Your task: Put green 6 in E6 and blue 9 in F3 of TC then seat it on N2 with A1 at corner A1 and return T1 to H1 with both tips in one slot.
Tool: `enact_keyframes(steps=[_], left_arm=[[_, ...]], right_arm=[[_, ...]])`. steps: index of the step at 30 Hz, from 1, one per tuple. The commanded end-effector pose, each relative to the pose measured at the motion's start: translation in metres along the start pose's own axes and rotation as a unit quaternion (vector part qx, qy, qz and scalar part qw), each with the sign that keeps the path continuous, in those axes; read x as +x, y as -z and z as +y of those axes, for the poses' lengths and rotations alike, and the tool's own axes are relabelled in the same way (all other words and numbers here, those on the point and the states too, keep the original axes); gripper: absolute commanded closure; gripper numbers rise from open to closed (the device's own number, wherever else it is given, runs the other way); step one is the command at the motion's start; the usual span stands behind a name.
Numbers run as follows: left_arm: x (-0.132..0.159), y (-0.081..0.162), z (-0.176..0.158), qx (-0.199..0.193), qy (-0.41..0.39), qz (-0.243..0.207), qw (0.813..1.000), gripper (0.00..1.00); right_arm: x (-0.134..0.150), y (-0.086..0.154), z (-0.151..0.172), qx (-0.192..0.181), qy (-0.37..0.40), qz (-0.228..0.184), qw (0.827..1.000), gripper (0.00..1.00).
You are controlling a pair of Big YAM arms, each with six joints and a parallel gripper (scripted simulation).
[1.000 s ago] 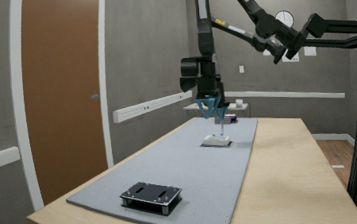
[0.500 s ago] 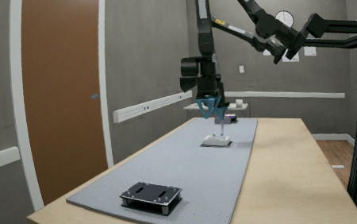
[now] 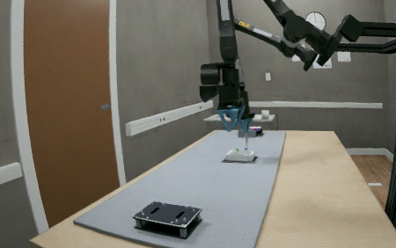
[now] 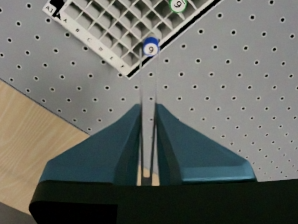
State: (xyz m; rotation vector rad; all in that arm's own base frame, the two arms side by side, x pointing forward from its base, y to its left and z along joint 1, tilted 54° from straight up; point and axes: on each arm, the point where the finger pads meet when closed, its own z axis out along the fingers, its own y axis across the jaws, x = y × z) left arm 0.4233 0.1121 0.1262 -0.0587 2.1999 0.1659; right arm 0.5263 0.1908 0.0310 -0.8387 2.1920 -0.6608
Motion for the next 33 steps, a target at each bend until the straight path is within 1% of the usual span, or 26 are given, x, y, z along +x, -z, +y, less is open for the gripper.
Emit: enact_keyframes(steps=[1,4,7,9,10,17,22,26,27,29,33], left_arm=[[0.0,0.0,0.0,0.0,-0.002,-0.001,1.0,0.0],[0.0,0.0,0.0,0.0,-0.002,-0.001,1.0,0.0],[0.0,0.0,0.0,0.0,-0.002,-0.001,1.0,0.0],[0.0,0.0,0.0,0.0,-0.002,-0.001,1.0,0.0],[0.0,0.0,0.0,0.0,-0.002,-0.001,1.0,0.0],[0.0,0.0,0.0,0.0,-0.002,-0.001,1.0,0.0],[0.0,0.0,0.0,0.0,-0.002,-0.001,1.0,0.0],[0.0,0.0,0.0,0.0,-0.002,-0.001,1.0,0.0],[0.0,0.0,0.0,0.0,-0.002,-0.001,1.0,0.0],[0.0,0.0,0.0,0.0,-0.002,-0.001,1.0,0.0],[0.0,0.0,0.0,0.0,-0.002,-0.001,1.0,0.0]], right_arm=[[0.007,-0.002,0.012,-0.006,0.006,0.009,1.0,0.89],[0.007,-0.002,0.012,-0.006,0.006,0.009,1.0,0.89],[-0.003,0.013,0.006,-0.003,0.0,-0.005,1.0,0.89],[-0.003,0.013,0.006,-0.003,0.0,-0.005,1.0,0.89],[0.001,0.008,-0.004,0.002,-0.008,-0.001,1.0,0.89],[-0.007,0.019,0.003,-0.002,-0.002,-0.009,1.0,0.89],[-0.003,0.019,-0.002,0.001,-0.006,-0.006,1.0,0.89],[-0.005,0.022,0.001,-0.001,-0.004,-0.008,1.0,0.89],[-0.002,0.019,0.004,-0.002,-0.002,-0.004,1.0,0.89],[-0.005,0.024,0.001,-0.001,-0.004,-0.008,1.0,0.89],[-0.005,0.026,0.001,-0.001,-0.005,-0.009,1.0,0.89]])
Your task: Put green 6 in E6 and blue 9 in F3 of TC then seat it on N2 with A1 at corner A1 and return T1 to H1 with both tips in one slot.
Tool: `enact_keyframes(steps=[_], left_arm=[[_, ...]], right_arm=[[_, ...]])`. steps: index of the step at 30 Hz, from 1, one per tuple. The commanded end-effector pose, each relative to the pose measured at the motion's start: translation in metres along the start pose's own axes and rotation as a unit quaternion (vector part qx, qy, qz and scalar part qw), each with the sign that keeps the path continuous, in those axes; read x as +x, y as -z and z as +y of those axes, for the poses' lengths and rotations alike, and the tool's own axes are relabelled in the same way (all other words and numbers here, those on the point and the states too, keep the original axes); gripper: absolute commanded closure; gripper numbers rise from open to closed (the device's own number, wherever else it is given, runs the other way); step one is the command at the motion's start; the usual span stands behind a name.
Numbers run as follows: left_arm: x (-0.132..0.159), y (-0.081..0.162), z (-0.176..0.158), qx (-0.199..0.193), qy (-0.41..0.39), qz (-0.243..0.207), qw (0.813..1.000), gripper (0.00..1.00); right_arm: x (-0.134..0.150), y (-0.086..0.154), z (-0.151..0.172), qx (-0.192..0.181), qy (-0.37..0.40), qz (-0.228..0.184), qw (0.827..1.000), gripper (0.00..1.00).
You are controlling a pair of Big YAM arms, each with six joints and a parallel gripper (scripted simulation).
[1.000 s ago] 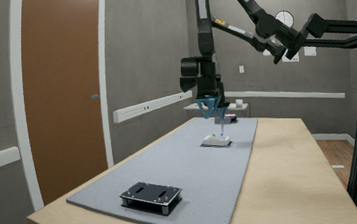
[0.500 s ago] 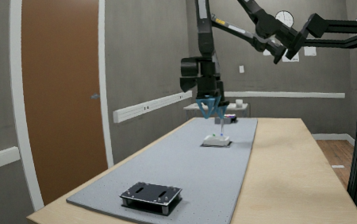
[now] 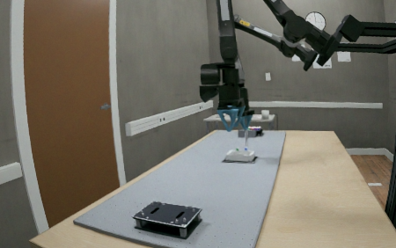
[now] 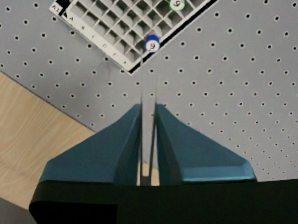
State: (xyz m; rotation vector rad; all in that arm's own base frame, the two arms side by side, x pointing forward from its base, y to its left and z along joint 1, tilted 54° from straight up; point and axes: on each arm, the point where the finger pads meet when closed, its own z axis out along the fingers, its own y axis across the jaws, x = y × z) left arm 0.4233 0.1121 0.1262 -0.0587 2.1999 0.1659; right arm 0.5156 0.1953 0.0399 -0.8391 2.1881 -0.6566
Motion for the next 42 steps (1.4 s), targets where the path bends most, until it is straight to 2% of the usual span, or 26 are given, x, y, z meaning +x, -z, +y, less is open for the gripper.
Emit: enact_keyframes(steps=[1,11,27,28,35,42], left_arm=[[0.0,0.0,0.0,0.0,-0.002,-0.001,1.0,0.0],[0.0,0.0,0.0,0.0,-0.002,-0.001,1.0,0.0],[0.0,0.0,0.0,0.0,-0.002,-0.001,1.0,0.0],[0.0,0.0,0.0,0.0,-0.002,-0.001,1.0,0.0],[0.0,0.0,0.0,0.0,-0.002,-0.001,1.0,0.0],[0.0,0.0,0.0,0.0,-0.002,-0.001,1.0,0.0]], right_arm=[[-0.004,0.012,-0.001,0.0,-0.005,-0.007,1.0,0.89],[0.001,0.013,-0.003,0.001,-0.007,-0.002,1.0,0.89],[-0.004,0.028,0.001,-0.001,-0.005,-0.01,1.0,0.89],[0.001,0.022,-0.01,0.006,-0.014,-0.004,1.0,0.89],[-0.002,0.033,0.001,0.0,-0.005,-0.01,1.0,0.89],[-0.001,0.028,-0.004,0.003,-0.01,-0.007,1.0,0.92]])
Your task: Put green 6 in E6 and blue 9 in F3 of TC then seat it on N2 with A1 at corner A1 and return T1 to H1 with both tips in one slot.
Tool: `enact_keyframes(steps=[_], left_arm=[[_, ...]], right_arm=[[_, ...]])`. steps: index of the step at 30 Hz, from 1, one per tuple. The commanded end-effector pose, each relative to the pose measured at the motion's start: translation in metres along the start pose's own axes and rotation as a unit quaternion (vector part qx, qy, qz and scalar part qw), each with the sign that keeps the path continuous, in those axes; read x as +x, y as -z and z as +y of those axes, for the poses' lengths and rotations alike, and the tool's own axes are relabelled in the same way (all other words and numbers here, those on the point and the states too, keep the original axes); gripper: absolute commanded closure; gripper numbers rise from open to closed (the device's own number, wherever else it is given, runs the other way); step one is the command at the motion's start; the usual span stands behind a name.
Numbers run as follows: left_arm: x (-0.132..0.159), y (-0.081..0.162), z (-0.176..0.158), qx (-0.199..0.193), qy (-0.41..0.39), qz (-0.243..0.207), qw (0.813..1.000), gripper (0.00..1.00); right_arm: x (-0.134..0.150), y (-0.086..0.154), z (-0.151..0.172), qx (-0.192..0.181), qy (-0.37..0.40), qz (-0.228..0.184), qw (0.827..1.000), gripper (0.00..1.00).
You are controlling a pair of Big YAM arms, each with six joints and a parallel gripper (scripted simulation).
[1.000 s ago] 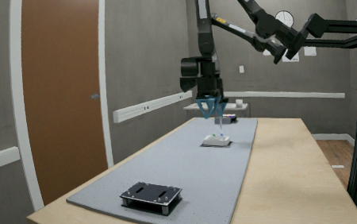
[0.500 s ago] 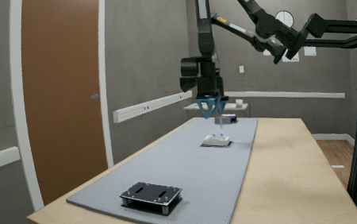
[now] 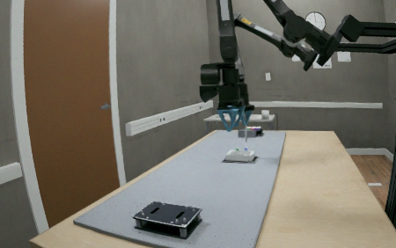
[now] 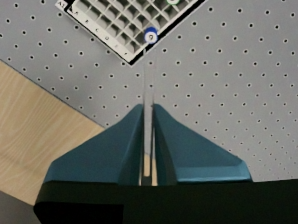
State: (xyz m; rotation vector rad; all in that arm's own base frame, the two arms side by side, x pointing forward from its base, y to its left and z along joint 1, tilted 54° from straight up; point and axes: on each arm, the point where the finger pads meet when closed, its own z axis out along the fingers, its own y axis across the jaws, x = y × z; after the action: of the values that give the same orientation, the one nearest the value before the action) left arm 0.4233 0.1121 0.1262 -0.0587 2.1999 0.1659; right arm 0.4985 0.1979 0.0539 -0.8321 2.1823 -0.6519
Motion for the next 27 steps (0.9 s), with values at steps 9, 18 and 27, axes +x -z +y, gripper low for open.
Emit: enact_keyframes(steps=[9,18,27], left_arm=[[-0.0001,0.0005,-0.0002,0.0,-0.002,-0.001,1.0,0.0],[-0.0001,0.0005,-0.0002,0.0,-0.002,-0.001,1.0,0.0],[-0.0001,0.0005,-0.0002,0.0,-0.002,-0.001,1.0,0.0]], right_arm=[[-0.0041,0.0058,-0.0054,0.002,-0.007,-0.004,1.0,0.92],[-0.0054,0.0061,-0.0088,0.004,-0.009,-0.005,1.0,0.93],[-0.006,0.0052,-0.0111,0.005,-0.009,-0.005,1.0,0.93]])
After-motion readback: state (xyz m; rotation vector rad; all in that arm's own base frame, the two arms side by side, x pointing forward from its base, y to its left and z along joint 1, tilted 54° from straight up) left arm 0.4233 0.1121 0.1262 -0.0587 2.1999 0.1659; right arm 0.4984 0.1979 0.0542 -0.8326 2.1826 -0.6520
